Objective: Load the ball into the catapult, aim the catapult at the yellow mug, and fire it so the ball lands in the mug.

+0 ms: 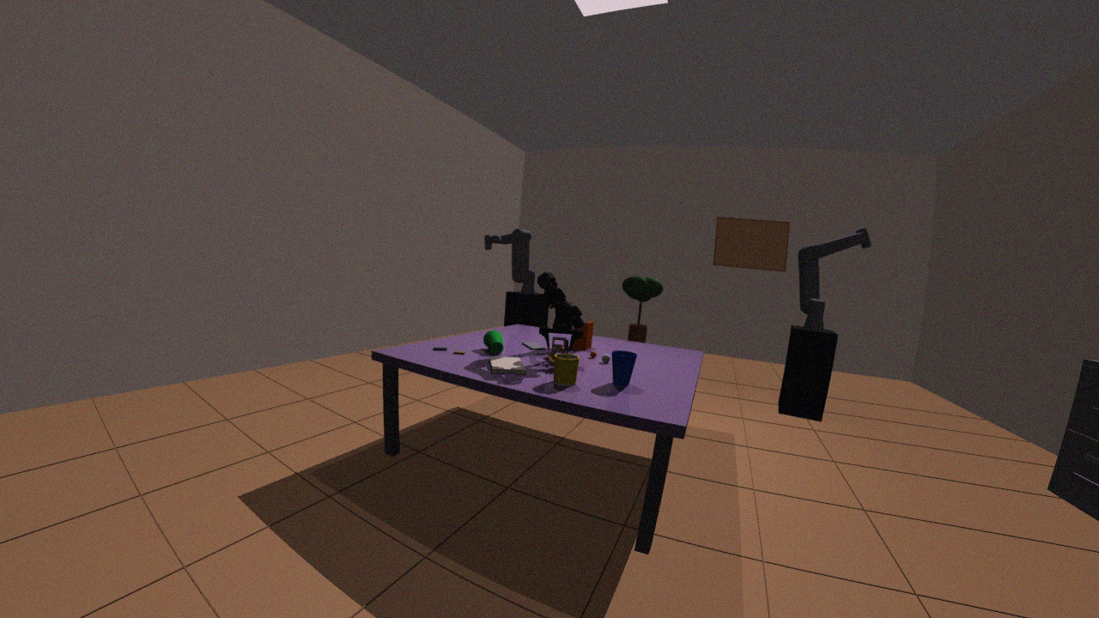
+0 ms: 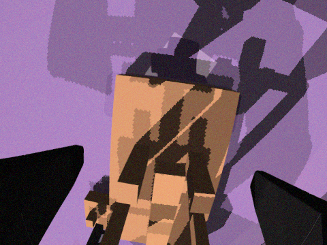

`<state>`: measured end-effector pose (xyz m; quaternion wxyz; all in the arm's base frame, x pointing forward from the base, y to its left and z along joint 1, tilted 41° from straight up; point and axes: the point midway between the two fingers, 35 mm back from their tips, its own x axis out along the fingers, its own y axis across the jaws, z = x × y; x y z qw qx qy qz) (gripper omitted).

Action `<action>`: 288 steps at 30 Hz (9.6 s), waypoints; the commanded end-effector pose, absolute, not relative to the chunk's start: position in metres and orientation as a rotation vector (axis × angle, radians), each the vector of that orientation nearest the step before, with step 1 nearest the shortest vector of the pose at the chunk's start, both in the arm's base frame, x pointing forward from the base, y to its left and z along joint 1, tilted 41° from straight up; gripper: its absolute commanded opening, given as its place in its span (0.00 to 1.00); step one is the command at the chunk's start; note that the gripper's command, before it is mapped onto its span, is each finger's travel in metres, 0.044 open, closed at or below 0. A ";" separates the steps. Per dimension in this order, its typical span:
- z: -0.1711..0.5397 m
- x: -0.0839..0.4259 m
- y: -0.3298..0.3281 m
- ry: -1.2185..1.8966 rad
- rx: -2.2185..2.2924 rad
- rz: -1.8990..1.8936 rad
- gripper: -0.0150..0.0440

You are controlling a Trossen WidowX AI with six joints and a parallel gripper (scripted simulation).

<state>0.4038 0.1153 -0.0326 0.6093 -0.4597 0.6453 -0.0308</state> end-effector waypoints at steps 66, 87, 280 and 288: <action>-0.042 0.405 0.108 1.496 -1.071 -0.069 0.25; -0.048 0.407 0.101 1.498 -1.060 -0.075 0.57; -0.079 0.216 0.178 1.427 -0.770 -0.309 0.76; -0.098 0.161 0.140 1.397 -0.684 -0.400 0.76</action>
